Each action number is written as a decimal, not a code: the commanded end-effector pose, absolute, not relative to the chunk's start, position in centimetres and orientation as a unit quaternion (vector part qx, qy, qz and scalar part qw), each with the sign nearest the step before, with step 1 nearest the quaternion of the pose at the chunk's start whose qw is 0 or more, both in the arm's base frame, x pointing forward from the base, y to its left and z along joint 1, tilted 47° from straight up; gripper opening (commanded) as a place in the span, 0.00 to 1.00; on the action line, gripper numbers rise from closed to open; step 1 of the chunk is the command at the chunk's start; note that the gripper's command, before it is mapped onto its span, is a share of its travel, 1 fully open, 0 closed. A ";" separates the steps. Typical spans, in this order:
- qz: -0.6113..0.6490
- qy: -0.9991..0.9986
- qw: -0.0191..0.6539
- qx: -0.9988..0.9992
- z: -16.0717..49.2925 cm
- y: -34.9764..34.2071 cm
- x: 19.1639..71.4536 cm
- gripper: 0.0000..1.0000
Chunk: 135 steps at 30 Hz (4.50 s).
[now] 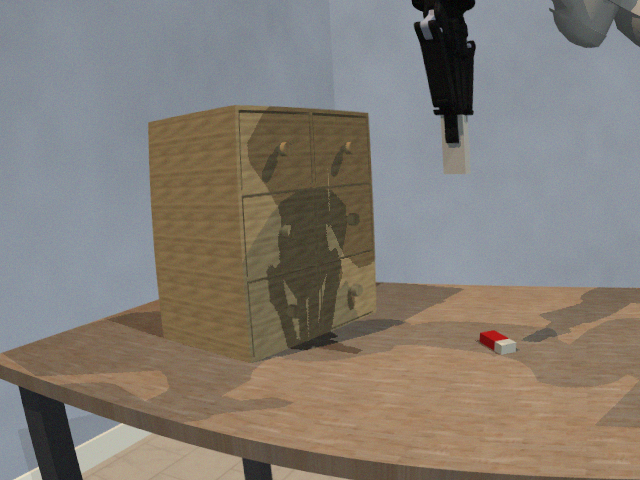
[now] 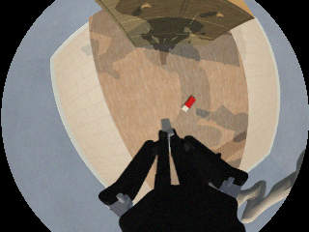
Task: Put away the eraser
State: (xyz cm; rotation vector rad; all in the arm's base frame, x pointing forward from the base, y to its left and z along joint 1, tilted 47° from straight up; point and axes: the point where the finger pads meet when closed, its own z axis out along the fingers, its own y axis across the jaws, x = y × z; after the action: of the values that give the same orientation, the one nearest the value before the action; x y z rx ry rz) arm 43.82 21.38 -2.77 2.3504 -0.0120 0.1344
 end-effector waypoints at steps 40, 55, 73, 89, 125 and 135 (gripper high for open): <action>0.202 0.042 0.391 0.897 -5.3 20.6 47.3 0.00; 0.380 0.121 0.374 0.837 -7.2 18.2 51.0 0.00; 0.543 0.195 0.341 0.742 -9.1 15.8 54.8 0.00; 0.575 0.210 0.332 0.717 -9.5 15.3 55.6 0.00; 0.576 0.210 0.332 0.717 -10.7 13.9 57.1 0.20; 0.576 0.210 0.332 0.717 -13.7 10.4 60.7 0.20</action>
State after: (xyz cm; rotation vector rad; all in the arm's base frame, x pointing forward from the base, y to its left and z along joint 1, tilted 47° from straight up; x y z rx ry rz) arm 59.84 10.93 -12.36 1.8502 0.5482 1.4970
